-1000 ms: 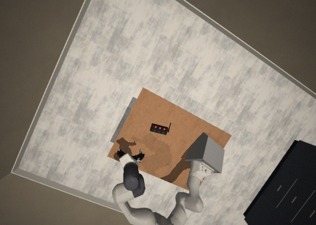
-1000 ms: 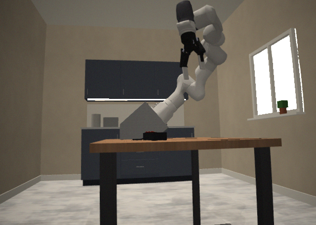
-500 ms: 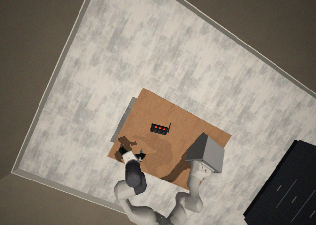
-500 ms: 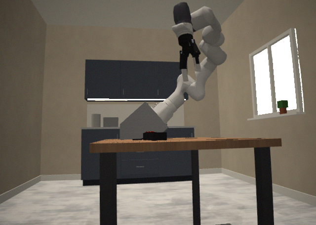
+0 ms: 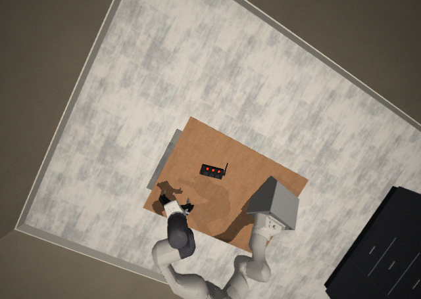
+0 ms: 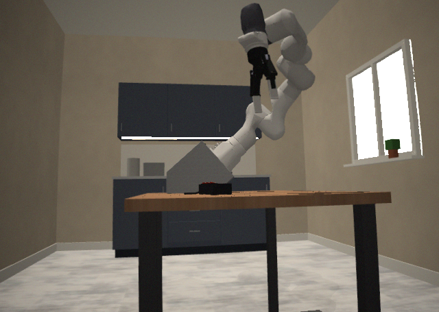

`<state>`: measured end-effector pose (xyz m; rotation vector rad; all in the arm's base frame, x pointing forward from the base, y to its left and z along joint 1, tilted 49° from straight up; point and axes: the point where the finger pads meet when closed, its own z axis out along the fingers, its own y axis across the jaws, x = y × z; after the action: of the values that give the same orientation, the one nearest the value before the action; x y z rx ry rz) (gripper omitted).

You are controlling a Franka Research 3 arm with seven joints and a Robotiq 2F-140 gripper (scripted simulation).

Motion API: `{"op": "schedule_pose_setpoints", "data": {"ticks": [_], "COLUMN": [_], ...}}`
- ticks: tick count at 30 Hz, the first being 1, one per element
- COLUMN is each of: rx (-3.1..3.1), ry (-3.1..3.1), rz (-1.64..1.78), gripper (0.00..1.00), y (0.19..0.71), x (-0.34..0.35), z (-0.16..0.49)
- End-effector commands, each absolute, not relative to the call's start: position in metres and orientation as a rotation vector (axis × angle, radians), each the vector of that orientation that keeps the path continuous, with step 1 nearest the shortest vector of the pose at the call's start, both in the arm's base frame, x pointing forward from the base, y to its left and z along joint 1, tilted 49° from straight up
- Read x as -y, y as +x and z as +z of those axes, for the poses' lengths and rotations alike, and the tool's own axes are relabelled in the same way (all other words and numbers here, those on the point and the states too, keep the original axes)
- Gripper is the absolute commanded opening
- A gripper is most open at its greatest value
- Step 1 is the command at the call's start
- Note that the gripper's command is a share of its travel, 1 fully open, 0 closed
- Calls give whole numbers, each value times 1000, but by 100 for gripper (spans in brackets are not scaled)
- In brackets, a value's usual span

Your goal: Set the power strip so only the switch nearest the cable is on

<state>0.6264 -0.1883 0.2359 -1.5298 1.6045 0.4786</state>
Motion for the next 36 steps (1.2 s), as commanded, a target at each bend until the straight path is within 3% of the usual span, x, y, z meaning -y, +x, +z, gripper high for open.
{"op": "schedule_pose_setpoints", "data": {"ticks": [1, 36], "rx": [-1729, -1851], "ry": [-1407, -1271], "rz": [564, 655], "gripper": [100, 100], "y": [624, 620], "x": [189, 189], "z": [221, 206]}}
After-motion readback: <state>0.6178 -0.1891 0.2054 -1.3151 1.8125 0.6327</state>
